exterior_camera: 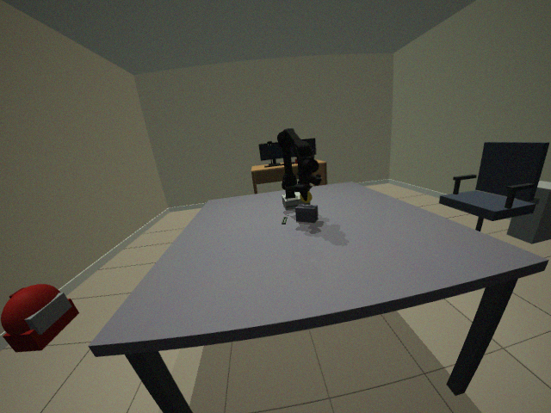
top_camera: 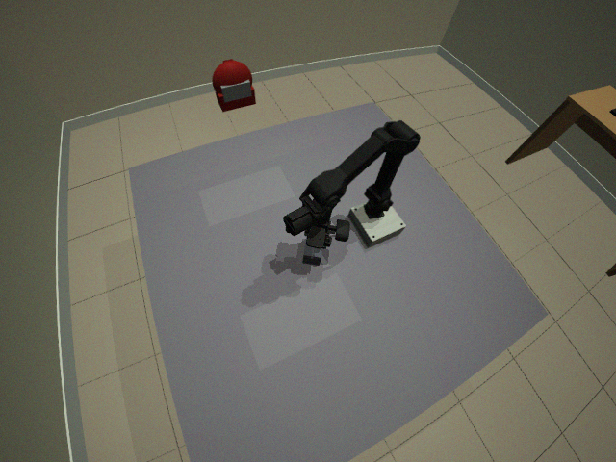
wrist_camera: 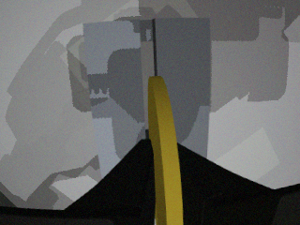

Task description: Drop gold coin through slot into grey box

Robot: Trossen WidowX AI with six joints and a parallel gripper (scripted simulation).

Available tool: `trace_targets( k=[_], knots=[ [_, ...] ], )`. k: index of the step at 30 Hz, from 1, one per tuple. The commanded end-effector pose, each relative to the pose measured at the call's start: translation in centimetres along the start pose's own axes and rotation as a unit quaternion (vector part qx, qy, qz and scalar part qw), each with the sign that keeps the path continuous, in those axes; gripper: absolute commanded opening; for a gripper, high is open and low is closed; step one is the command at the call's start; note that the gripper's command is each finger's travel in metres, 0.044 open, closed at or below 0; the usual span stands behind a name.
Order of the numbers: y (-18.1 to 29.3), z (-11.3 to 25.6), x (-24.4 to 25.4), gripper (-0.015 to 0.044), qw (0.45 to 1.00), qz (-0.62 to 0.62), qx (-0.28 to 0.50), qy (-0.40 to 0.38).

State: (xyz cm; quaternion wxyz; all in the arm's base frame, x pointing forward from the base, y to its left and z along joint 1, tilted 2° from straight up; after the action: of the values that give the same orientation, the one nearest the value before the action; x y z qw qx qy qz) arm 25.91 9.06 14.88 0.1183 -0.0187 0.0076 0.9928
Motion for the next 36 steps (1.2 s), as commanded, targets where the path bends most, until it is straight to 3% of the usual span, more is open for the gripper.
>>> trace_targets(
  k=[1, 32, 36],
  knots=[
    [0.0, -0.1, 0.0, 0.0, 1.0, 0.0, 0.0, 0.0],
    [0.1, -2.0, 0.0, 0.0, 1.0, 0.002, 0.0, 0.0],
    [0.0, -1.7, -0.1, 0.0105, 1.0, 0.0, 0.0, 0.0]
  ],
)
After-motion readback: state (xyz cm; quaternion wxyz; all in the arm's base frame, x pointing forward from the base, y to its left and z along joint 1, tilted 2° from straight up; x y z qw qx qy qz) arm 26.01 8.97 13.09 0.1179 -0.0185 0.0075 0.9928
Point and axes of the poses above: the point midway between the two fingers, 35 mm back from their tips, its own z axis back along the fingers, its own x axis across the jaws, y = z × x, the point moved 6 cm from there along z, back along the fingers, and after that the axes turned 9 degrees about z, right-handed, at the moved point
